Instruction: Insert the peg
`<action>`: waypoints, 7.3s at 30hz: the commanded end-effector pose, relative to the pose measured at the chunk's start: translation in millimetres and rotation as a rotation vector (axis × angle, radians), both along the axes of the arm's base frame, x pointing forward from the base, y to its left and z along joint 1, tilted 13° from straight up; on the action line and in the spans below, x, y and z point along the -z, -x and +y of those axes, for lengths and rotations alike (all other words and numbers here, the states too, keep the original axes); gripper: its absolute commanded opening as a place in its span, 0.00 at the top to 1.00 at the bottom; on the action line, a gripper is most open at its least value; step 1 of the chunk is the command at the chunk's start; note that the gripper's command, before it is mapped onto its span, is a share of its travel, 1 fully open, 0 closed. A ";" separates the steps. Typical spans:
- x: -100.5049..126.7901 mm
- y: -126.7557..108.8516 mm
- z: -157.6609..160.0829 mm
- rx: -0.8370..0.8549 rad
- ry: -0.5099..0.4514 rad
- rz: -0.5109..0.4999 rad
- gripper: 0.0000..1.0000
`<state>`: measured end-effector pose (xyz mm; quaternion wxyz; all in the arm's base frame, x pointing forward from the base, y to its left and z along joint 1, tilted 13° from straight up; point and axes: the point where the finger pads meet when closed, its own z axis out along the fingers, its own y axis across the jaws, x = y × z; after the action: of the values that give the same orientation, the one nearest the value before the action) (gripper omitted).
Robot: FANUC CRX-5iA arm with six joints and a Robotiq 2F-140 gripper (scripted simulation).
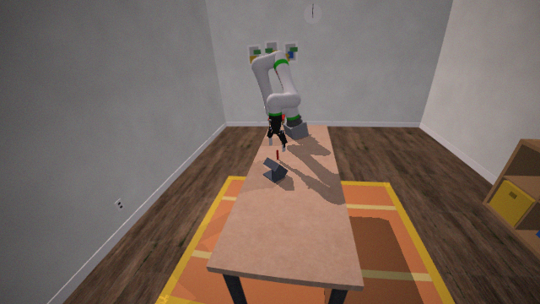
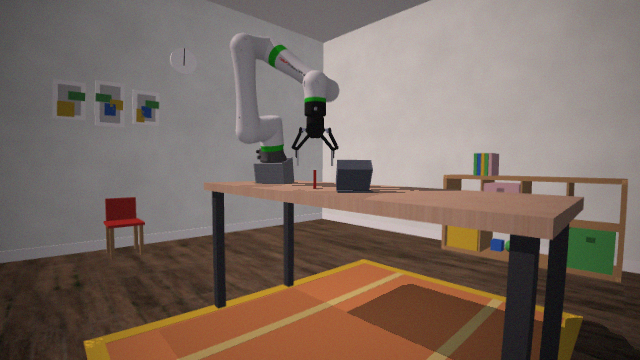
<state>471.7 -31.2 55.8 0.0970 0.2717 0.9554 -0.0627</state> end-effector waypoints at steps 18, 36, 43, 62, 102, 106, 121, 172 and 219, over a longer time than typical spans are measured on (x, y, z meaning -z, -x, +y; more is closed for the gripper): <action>26.9 -4.4 -4.8 0.000 0.000 0.000 0.00; 30.8 -4.9 -5.4 0.000 0.000 0.000 0.18; 30.8 -4.9 -5.4 0.000 0.000 0.000 0.27; 30.8 -4.9 -5.4 0.000 0.000 0.000 0.57; -35.4 5.1 6.3 0.000 0.000 0.000 1.00; -42.3 6.1 7.5 0.000 0.000 0.000 1.00; -39.2 -0.4 -5.7 -0.159 0.166 0.024 1.00; -59.8 -48.1 21.0 -0.744 0.697 0.066 1.00; -68.9 -73.0 136.7 -1.292 1.124 0.039 1.00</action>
<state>544.4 104.3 124.7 0.2166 -0.4138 0.7532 -0.4633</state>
